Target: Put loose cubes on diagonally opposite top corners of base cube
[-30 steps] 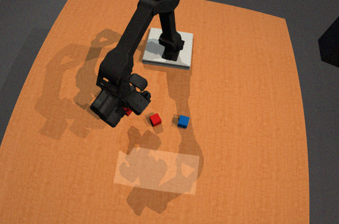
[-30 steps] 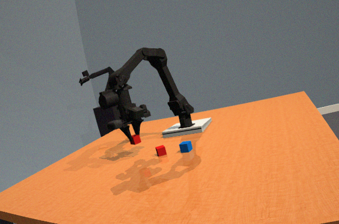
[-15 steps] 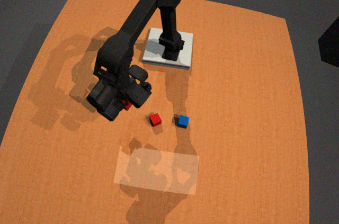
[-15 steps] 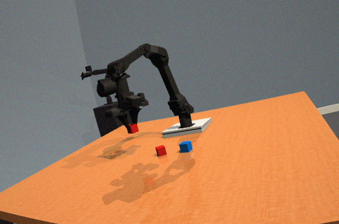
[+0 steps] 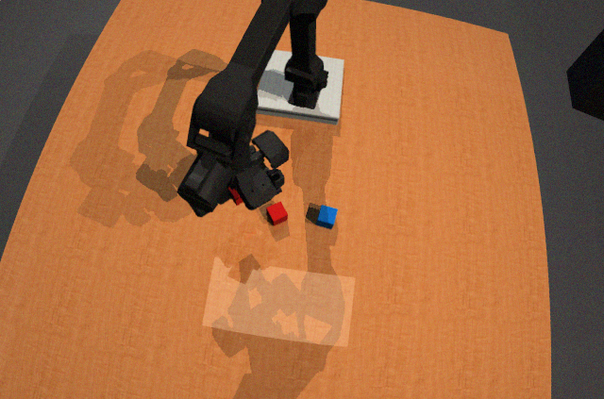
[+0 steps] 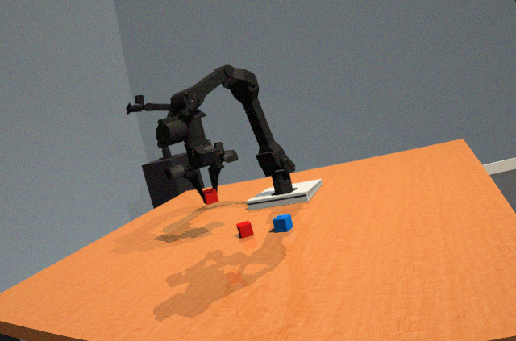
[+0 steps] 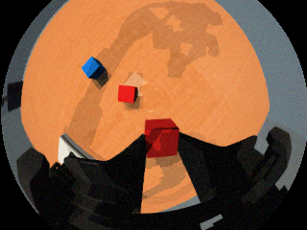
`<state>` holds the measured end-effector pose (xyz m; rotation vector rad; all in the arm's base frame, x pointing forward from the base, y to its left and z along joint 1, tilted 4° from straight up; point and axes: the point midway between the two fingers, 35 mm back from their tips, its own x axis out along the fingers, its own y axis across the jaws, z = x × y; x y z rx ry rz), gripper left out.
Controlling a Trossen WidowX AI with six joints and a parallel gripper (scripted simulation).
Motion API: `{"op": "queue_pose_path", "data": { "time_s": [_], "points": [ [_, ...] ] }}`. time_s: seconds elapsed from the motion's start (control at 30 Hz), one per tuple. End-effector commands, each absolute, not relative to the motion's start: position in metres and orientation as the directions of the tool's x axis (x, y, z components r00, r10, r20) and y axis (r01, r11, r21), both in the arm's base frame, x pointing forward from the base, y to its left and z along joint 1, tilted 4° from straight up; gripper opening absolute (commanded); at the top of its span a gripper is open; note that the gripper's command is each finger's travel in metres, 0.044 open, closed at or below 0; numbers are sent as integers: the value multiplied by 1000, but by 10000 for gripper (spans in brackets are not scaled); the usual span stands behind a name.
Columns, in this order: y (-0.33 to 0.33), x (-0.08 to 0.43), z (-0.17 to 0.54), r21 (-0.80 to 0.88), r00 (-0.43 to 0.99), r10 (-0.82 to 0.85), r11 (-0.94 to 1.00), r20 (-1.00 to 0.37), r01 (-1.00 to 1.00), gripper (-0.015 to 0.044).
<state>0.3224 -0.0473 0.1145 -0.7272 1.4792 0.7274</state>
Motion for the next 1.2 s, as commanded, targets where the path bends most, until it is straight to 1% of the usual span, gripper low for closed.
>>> {"op": "queue_pose_path", "data": {
  "time_s": [0.0,0.3,0.6,0.9,1.17],
  "points": [
    [-39,323,111,16,-30,-11,666,-999,-746,105],
    [-15,324,106,10,-30,-8,826,-1000,-564,105],
    [9,324,100,5,-29,-6,937,-1000,-349,105],
    [32,321,95,0,-30,-3,994,-1000,-113,105],
    [53,318,90,-4,-30,-1,995,-1000,102,105]
  ]
}}
